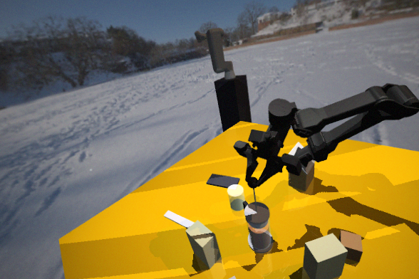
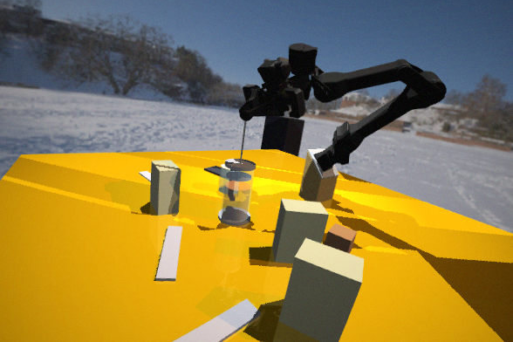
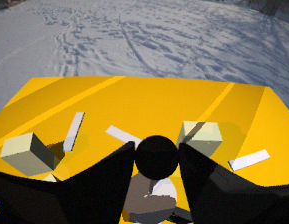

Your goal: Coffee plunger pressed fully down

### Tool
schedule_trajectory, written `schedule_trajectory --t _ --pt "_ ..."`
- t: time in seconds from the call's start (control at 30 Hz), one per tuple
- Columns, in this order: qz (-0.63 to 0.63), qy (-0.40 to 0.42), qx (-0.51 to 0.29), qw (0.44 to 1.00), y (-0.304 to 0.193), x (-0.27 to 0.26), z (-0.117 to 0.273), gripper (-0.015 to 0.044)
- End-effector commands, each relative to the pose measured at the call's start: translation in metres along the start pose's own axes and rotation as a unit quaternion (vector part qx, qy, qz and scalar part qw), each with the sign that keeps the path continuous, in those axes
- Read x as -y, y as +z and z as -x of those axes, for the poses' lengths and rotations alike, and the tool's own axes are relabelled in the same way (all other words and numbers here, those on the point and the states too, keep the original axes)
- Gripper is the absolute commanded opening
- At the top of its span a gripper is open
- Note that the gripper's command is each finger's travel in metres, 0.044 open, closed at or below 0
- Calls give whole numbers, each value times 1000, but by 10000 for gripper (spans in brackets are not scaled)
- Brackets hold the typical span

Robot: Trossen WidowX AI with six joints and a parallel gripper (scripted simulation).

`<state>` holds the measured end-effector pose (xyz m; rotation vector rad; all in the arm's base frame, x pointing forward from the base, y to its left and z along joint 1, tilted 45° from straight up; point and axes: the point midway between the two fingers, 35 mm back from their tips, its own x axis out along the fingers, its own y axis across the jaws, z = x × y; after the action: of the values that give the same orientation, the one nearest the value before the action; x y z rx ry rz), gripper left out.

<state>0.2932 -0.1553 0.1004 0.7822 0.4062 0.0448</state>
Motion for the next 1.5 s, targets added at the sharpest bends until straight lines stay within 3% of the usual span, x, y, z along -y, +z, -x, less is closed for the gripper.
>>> schedule_trajectory --t 0.0,1.47 --pt "-7 -3 -12 1000 -14 3 -7 121" --pt "-9 -1 -8 1000 -67 6 -56 121"
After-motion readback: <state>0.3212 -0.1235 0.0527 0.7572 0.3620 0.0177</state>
